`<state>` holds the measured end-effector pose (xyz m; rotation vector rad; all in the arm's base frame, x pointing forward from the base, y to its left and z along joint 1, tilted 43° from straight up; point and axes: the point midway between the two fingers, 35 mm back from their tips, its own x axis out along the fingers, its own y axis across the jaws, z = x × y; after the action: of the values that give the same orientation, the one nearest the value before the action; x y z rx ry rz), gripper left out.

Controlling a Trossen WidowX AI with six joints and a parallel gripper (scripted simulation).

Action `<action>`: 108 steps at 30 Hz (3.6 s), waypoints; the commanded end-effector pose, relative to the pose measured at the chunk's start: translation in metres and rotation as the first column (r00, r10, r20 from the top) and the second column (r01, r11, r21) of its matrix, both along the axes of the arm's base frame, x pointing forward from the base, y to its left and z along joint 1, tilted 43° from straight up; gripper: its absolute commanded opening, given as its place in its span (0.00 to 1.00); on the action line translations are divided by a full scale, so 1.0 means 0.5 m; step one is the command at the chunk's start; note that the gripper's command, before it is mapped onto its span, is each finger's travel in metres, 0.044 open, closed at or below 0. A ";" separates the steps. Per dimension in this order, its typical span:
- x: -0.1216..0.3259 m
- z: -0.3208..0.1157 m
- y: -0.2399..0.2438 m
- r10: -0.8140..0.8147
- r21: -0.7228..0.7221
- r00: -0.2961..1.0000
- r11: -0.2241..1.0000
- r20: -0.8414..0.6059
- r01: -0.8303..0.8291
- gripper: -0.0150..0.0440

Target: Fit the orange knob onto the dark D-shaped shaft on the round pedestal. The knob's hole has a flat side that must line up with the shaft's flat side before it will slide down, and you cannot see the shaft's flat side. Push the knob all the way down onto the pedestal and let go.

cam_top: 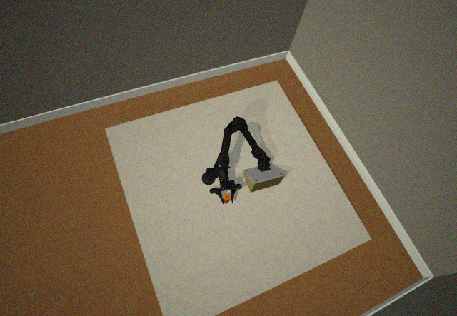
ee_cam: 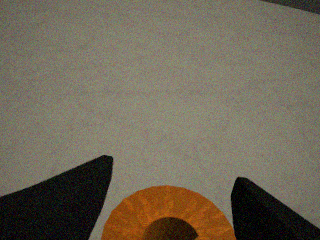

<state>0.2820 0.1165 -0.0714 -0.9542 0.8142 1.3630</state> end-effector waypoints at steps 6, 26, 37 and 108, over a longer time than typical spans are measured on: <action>0.000 0.000 0.000 -0.001 0.003 1.000 1.000 0.000 0.001 0.69; 0.000 0.000 0.000 -0.001 0.003 1.000 1.000 0.000 0.001 1.00; -0.006 0.098 0.092 0.000 0.003 1.000 1.000 0.000 0.000 1.00; -0.011 0.101 0.090 -0.763 -0.384 0.185 -0.088 0.620 0.919 1.00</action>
<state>0.2756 0.1766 -0.0092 -0.8138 1.4987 -0.3241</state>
